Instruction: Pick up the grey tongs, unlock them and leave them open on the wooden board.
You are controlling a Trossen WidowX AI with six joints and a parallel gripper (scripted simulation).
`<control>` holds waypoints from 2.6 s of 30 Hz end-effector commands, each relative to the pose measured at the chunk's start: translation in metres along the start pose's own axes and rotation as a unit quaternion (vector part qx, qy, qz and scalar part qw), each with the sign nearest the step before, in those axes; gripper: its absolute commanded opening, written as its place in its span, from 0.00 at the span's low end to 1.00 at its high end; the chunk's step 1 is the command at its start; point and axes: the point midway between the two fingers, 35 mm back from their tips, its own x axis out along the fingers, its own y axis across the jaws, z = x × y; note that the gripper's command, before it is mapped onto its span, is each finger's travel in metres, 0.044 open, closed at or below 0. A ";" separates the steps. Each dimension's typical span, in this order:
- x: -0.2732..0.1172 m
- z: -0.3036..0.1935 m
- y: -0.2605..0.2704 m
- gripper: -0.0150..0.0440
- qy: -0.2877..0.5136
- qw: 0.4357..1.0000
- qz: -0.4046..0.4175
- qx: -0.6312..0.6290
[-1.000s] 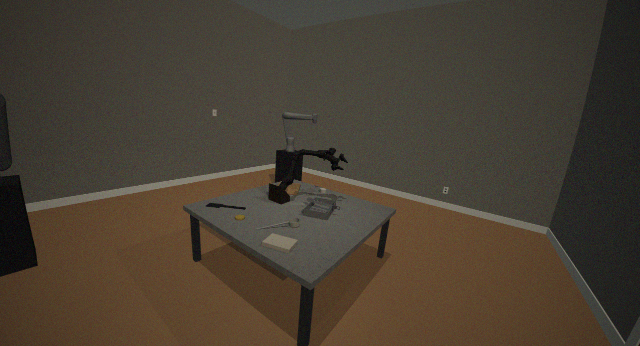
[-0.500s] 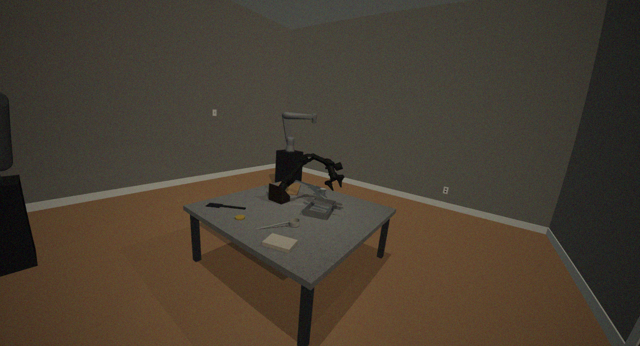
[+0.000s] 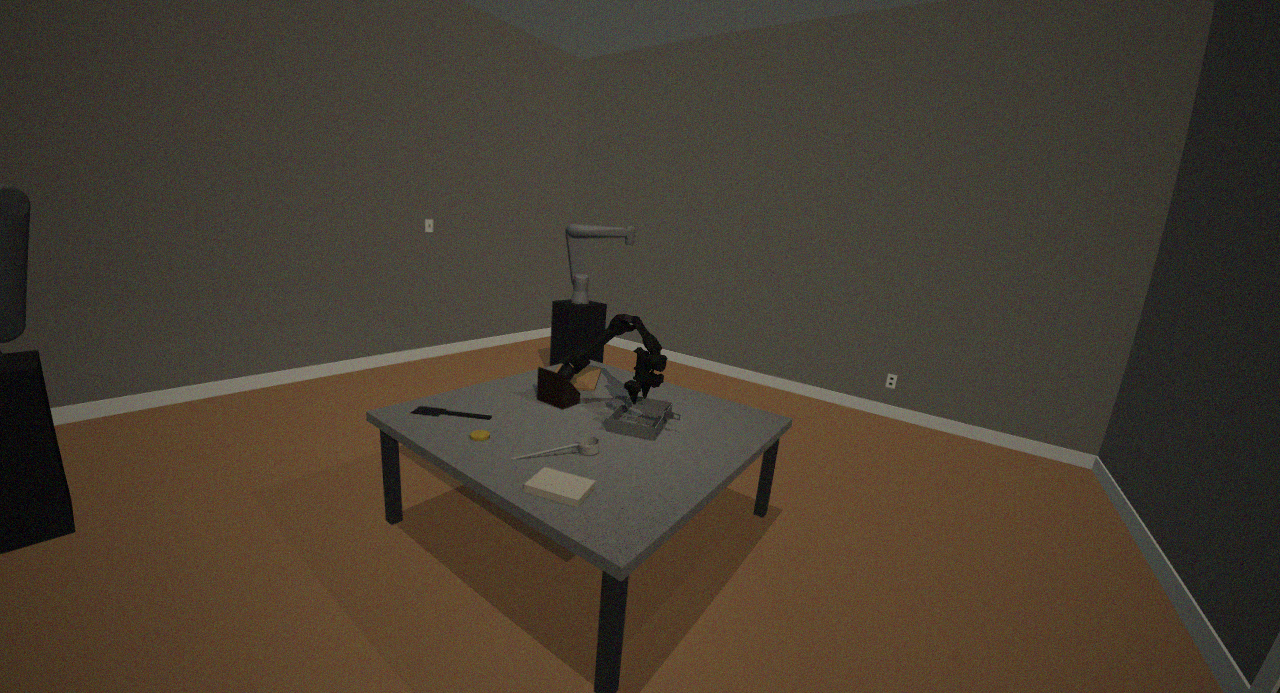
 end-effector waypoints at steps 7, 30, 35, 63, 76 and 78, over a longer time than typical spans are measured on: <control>-0.002 0.003 0.005 1.00 -0.002 1.000 0.008 0.010; 0.033 0.005 0.005 1.00 -0.002 1.000 0.007 0.010; 0.042 0.005 0.005 1.00 -0.002 1.000 0.007 0.009; 0.065 0.004 0.006 0.56 -0.003 1.000 0.006 0.006; 0.065 0.004 0.006 0.34 -0.003 1.000 0.006 0.006; 0.065 0.004 0.006 0.32 -0.003 1.000 0.006 0.006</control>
